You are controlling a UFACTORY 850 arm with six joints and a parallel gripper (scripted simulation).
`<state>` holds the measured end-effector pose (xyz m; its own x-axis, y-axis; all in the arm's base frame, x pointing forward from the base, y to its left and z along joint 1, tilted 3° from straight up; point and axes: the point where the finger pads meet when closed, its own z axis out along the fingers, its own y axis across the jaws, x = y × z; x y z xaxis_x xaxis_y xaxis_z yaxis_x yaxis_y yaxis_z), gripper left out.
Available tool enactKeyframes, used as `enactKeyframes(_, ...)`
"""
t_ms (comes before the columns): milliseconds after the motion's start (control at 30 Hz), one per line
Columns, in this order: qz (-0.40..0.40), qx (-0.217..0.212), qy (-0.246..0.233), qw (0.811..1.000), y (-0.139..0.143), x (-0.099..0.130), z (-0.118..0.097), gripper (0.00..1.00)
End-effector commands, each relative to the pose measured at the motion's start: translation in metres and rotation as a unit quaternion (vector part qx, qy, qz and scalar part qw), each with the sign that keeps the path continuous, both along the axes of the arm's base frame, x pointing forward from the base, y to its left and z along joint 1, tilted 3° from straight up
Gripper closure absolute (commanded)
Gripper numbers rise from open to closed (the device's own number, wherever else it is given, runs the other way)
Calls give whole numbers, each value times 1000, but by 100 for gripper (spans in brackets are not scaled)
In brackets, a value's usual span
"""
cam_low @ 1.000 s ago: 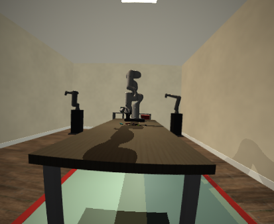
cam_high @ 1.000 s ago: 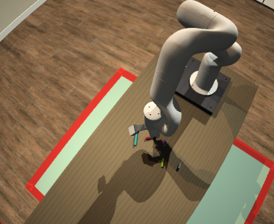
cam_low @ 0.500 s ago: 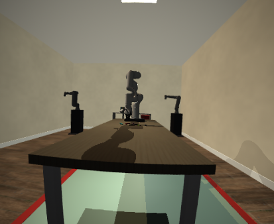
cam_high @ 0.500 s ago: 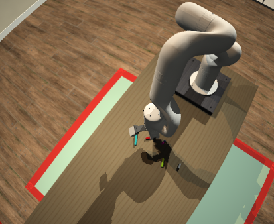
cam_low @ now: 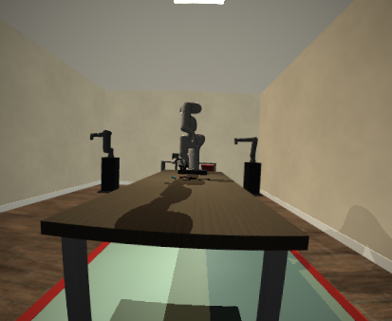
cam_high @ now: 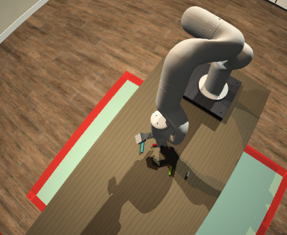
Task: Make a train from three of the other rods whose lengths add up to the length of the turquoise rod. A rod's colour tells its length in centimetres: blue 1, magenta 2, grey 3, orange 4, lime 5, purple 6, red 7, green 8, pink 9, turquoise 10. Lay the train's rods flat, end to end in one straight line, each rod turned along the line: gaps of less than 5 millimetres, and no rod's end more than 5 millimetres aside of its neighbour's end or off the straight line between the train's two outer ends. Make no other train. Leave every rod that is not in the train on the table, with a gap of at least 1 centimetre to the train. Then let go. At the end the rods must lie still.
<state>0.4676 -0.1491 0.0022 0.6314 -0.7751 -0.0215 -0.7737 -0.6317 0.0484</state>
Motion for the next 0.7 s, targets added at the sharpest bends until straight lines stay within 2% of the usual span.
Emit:
enactKeyframes(0, 0, 0, -1, 1000, 0, 1, -6, 76)
enactKeyframes(667, 0, 0, -1, 1000, 0, 0, -20, 76)
